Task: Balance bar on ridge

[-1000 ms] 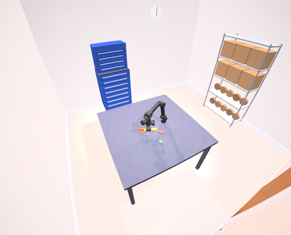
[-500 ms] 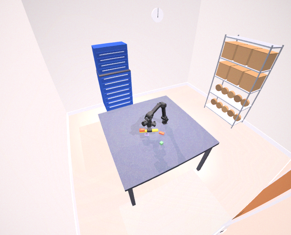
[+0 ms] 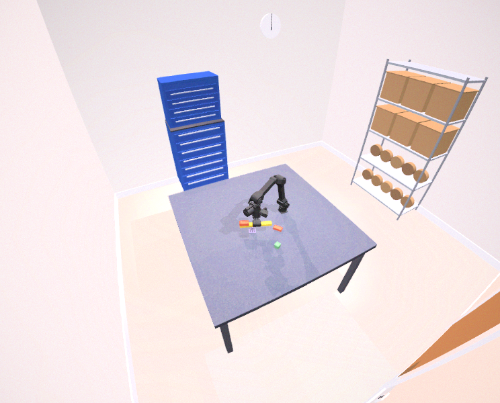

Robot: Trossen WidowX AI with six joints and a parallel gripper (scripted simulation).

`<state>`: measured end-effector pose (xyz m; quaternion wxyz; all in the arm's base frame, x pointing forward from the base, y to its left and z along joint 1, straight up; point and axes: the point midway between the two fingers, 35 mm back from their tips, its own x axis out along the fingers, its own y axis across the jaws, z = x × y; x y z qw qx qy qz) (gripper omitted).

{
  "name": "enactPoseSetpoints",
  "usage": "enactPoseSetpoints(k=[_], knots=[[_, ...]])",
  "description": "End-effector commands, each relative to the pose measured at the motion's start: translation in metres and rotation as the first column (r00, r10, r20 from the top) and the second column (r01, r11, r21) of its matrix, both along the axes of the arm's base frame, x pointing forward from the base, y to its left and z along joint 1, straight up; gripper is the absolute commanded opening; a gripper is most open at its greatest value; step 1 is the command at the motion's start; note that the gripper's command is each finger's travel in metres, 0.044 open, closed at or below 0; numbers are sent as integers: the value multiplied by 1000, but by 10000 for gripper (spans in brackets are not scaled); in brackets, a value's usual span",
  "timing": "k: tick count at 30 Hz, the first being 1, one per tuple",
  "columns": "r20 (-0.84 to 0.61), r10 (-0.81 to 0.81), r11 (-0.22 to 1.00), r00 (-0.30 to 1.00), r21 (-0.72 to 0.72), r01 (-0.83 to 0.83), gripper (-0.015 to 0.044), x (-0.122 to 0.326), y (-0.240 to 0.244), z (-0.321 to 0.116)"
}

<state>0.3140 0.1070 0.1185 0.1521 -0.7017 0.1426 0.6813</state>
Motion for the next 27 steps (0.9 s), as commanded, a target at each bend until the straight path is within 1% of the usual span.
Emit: enactPoseSetpoints(k=[1, 27], knots=[[2, 6, 1000, 1000, 4, -6, 0, 0, 0, 0], [2, 6, 1000, 1000, 4, -6, 0, 0, 0, -2]])
